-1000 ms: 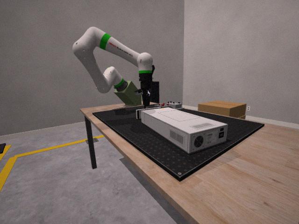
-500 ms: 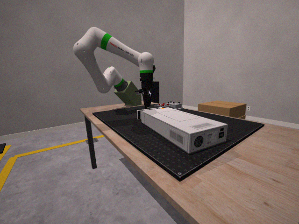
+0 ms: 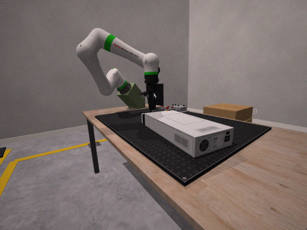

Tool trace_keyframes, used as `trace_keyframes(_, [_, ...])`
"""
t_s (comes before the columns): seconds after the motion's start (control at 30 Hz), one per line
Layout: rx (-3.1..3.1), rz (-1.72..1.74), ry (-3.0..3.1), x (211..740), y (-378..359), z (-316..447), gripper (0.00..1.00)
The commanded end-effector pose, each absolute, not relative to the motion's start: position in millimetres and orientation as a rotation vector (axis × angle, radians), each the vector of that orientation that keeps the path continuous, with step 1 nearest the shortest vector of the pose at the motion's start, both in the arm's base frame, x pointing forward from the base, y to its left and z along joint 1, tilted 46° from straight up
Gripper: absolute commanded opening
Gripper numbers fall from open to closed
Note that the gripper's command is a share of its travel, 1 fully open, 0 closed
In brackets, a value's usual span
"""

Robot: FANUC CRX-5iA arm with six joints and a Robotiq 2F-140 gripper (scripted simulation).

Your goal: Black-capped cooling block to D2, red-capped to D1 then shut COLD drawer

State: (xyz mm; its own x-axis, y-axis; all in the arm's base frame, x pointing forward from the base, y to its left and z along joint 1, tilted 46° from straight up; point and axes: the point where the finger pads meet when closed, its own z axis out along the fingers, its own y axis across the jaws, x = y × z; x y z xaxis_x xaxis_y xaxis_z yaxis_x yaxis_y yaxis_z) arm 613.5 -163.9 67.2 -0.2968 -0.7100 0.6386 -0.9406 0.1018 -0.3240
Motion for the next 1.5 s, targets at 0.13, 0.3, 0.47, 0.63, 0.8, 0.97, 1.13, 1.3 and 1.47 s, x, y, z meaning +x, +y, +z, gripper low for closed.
trace_keyframes(0.13, [1.627, 1.007, -2.064, 622, -164, 70, 0.10])
trace_keyframes(0.3, [1.627, 1.007, -2.064, 628, -165, 73, 0.10])
trace_keyframes(0.47, [1.627, 1.007, -2.064, 631, -165, 74, 0.10])
trace_keyframes(0.63, [1.627, 1.007, -2.064, 632, -165, 74, 0.10])
trace_keyframes(0.8, [1.627, 1.007, -2.064, 633, -165, 75, 0.10])
trace_keyframes(0.97, [1.627, 1.007, -2.064, 635, -165, 75, 0.10])
trace_keyframes(1.13, [1.627, 1.007, -2.064, 636, -165, 76, 0.10])
trace_keyframes(1.3, [1.627, 1.007, -2.064, 637, -166, 76, 0.10])
trace_keyframes(1.47, [1.627, 1.007, -2.064, 639, -166, 76, 0.10])
